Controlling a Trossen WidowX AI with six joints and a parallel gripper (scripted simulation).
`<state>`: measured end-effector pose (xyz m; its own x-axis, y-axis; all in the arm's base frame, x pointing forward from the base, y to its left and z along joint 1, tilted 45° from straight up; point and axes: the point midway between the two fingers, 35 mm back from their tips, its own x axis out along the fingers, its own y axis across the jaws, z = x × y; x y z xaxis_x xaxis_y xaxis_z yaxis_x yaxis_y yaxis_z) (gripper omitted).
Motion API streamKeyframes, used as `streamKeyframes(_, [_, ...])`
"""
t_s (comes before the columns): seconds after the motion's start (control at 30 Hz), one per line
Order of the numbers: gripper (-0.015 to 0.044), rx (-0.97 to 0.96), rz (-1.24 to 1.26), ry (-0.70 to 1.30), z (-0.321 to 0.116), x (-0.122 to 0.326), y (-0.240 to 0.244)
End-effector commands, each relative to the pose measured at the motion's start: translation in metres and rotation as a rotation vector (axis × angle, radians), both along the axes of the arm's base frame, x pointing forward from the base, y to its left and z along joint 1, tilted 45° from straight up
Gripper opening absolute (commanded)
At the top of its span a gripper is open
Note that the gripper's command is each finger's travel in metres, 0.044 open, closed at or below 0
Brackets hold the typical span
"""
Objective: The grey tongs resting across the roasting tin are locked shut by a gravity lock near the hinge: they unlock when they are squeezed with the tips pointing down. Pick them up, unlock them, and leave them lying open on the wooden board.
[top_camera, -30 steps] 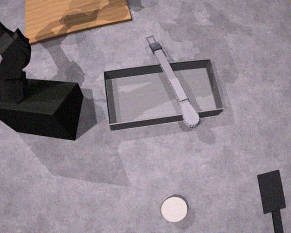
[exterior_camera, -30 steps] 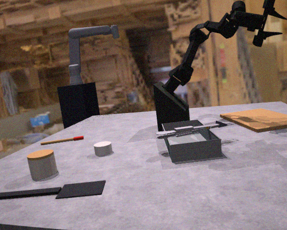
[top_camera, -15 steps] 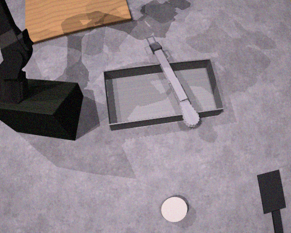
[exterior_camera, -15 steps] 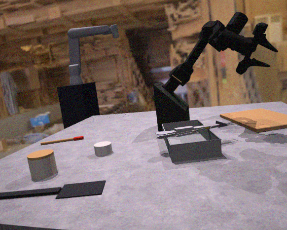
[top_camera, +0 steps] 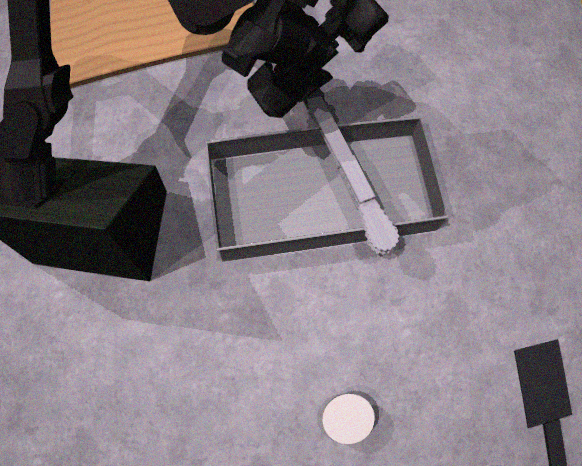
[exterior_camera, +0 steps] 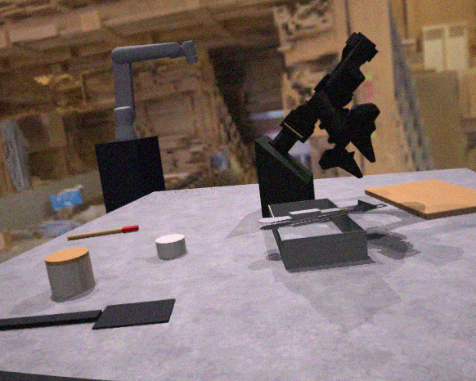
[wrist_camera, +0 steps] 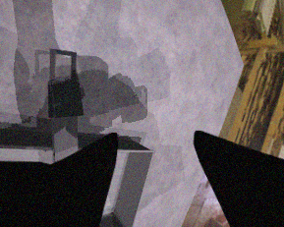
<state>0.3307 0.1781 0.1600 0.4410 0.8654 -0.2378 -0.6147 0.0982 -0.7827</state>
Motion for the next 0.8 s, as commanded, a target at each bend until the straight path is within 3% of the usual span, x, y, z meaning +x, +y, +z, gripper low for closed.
streamKeyframes(0.0, [0.026, -0.109, -0.026, 0.145, -0.072, -0.006, -0.021])
streamKeyframes(0.1, [0.026, -0.141, -0.03, 0.191, -0.094, -0.011, -0.028])
streamKeyframes(0.77, [0.026, -0.141, -0.03, 0.191, -0.087, -0.014, -0.021])
